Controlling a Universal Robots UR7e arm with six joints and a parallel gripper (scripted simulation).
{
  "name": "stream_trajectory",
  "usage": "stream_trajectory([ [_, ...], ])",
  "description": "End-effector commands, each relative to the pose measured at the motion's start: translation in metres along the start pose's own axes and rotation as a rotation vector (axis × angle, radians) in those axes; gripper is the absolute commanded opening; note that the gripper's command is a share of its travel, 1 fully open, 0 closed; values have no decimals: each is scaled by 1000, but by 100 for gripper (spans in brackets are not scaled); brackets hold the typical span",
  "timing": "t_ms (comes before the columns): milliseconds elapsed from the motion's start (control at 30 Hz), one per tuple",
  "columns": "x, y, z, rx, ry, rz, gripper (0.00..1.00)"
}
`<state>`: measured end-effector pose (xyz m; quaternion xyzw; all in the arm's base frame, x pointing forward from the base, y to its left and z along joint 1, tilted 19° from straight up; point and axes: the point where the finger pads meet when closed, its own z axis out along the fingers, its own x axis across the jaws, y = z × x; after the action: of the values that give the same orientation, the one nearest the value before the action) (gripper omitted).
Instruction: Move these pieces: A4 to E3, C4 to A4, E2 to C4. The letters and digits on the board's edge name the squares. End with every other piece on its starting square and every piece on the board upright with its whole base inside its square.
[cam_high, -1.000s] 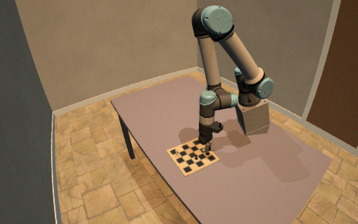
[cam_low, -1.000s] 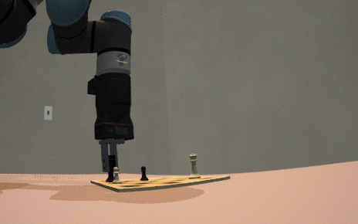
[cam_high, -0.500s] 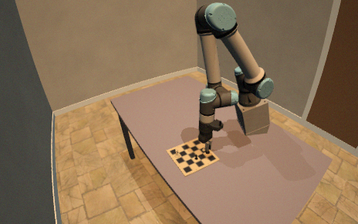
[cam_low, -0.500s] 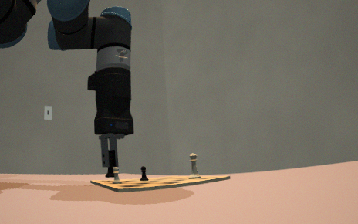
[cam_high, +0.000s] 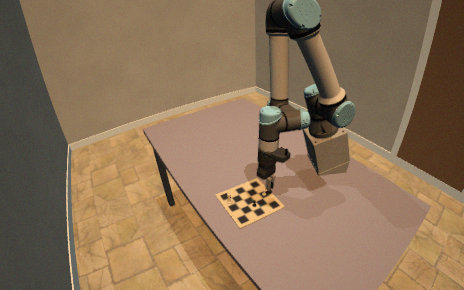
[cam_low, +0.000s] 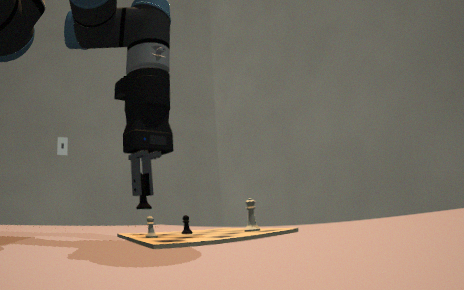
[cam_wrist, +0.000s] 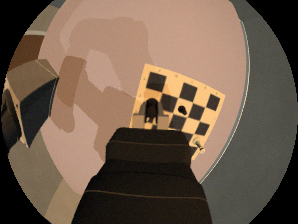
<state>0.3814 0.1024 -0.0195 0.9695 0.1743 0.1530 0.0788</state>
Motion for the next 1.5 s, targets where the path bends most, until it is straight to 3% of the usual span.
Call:
stream_trajectory([
  [0,0,-1,-18,3,-8,-1,0],
  [333,1,0,-44,3,-7,-1,0],
  [633,1,0,-54,3,-7,-1,0],
  [1267,0,0,-57,4,-10,1,0],
  [1367,14,18,-56,5,-11,51,0],
  [1467,40,58,-56,4,-12,153,0],
])
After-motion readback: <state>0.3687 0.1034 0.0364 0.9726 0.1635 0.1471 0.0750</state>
